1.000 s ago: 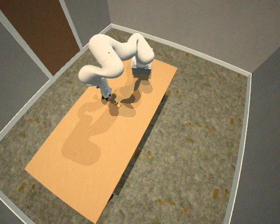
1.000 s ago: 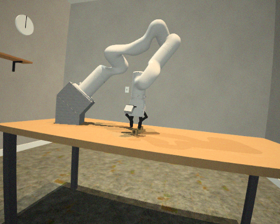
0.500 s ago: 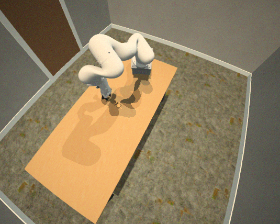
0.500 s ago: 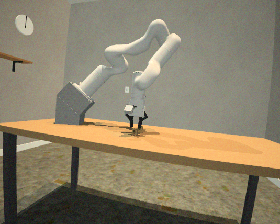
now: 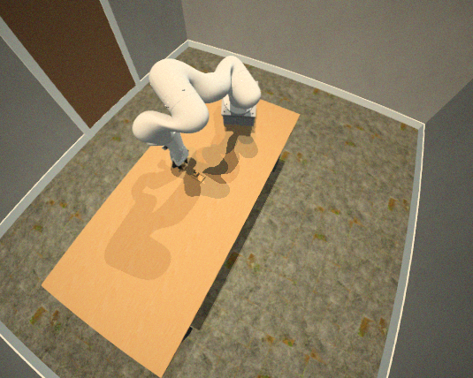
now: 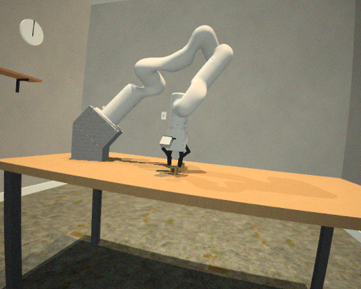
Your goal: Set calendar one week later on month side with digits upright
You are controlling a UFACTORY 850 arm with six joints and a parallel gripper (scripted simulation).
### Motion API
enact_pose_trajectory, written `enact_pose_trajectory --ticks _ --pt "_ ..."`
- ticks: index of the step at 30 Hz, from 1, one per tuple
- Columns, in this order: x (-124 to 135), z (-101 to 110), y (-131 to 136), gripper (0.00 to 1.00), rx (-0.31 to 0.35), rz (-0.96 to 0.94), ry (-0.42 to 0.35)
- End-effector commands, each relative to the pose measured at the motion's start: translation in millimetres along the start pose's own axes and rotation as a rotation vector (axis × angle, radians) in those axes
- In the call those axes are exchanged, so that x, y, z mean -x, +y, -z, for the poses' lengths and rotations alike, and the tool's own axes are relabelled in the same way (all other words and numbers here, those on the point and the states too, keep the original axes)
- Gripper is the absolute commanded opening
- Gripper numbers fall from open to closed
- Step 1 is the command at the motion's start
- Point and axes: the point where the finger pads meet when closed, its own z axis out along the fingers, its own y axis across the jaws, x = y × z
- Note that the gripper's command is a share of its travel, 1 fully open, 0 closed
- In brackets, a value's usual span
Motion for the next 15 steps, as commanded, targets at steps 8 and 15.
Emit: enact_pose_trajectory --ticks 8,15 --pt "0 -15 0 0.49 -0.001 0.0 0.0" --pt "0 -23 0 0.49 -0.001 0.0 0.0"
